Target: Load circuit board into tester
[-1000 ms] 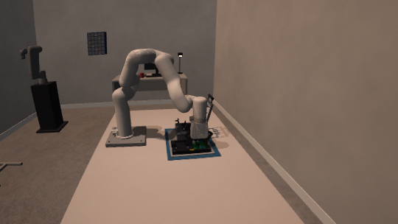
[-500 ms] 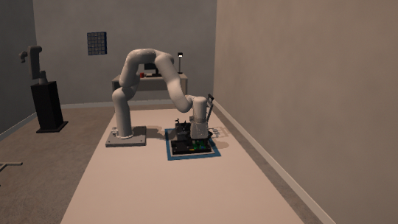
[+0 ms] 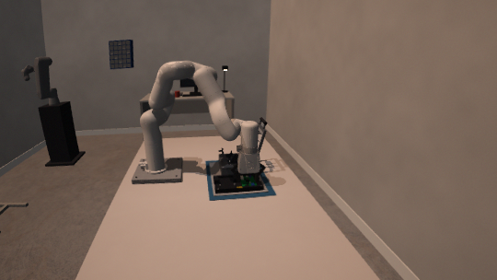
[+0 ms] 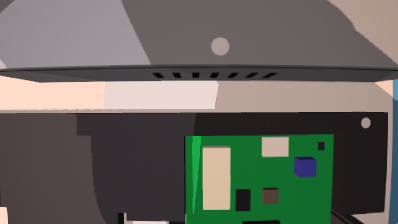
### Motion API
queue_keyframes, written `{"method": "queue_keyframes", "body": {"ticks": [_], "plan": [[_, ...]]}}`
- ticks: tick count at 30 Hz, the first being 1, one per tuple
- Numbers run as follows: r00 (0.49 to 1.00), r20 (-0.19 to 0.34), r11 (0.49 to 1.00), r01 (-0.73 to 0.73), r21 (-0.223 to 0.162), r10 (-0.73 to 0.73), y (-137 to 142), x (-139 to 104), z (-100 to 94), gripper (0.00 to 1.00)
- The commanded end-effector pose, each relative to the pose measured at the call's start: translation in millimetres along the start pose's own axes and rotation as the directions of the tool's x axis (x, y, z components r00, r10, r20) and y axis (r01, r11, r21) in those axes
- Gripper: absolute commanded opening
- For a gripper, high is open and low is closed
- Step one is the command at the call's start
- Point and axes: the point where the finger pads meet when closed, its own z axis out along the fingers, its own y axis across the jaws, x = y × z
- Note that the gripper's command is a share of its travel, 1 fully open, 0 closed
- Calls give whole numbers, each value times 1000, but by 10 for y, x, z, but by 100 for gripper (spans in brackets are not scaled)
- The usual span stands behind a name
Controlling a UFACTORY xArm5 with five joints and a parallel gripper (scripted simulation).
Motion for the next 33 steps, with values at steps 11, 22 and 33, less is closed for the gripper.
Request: {"method": "queue_keyframes", "body": {"ticks": [11,22,33], "plan": [[1000,1,1000,0,-4,0,14,-5,-15,82],[1000,1,1000,0,-4,0,14,-5,-15,79],[1000,1,1000,0,-4,0,14,-5,-15,79]]}}
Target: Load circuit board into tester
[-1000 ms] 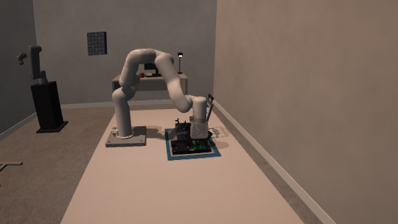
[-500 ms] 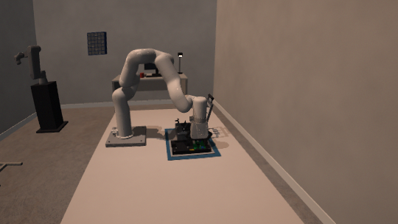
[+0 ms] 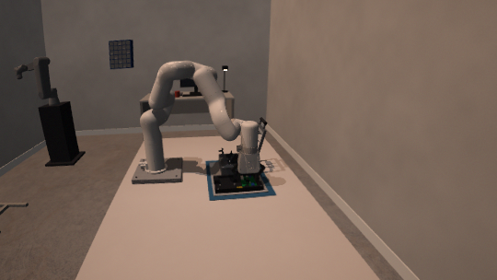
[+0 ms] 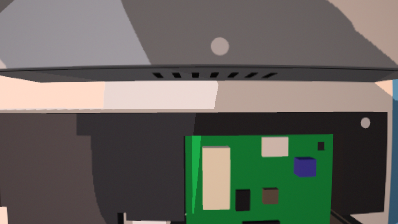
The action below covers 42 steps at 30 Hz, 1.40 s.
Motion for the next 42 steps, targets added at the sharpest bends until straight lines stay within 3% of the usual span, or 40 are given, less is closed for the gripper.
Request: {"method": "queue_keyframes", "body": {"ticks": [1,42], "plan": [[1000,1,1000,0,-3,0,13,-5,-13,79],[1000,1,1000,0,-3,0,13,-4,-91,79]]}}
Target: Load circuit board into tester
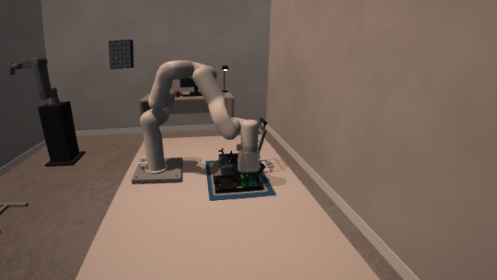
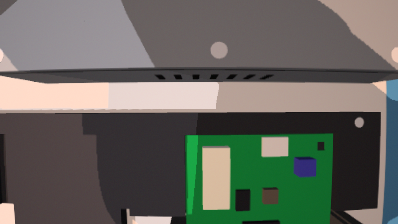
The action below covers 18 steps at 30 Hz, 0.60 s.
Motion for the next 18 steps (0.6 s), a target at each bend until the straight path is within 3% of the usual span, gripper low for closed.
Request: {"method": "queue_keyframes", "body": {"ticks": [1,18], "plan": [[1000,2,1000,0,-4,0,15,-5,-41,79],[1000,2,1000,0,-4,0,15,-5,-177,79]]}}
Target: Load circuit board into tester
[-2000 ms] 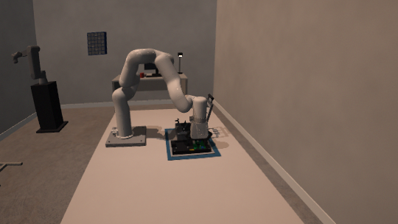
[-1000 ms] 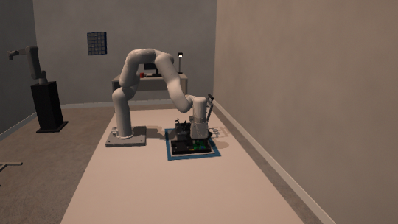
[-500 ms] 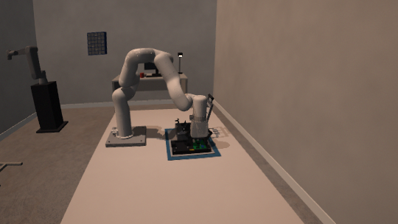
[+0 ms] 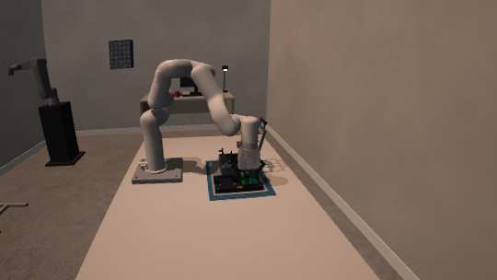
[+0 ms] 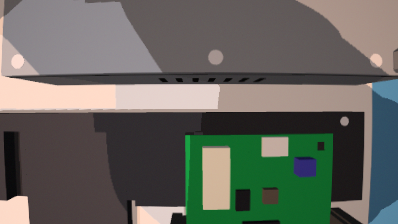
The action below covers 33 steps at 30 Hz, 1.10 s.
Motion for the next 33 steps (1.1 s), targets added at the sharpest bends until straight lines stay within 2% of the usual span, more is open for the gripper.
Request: {"method": "queue_keyframes", "body": {"ticks": [1,33], "plan": [[1000,1,1000,0,-4,0,13,-5,-42,79],[1000,1,1000,0,-4,0,13,-4,-134,79]]}}
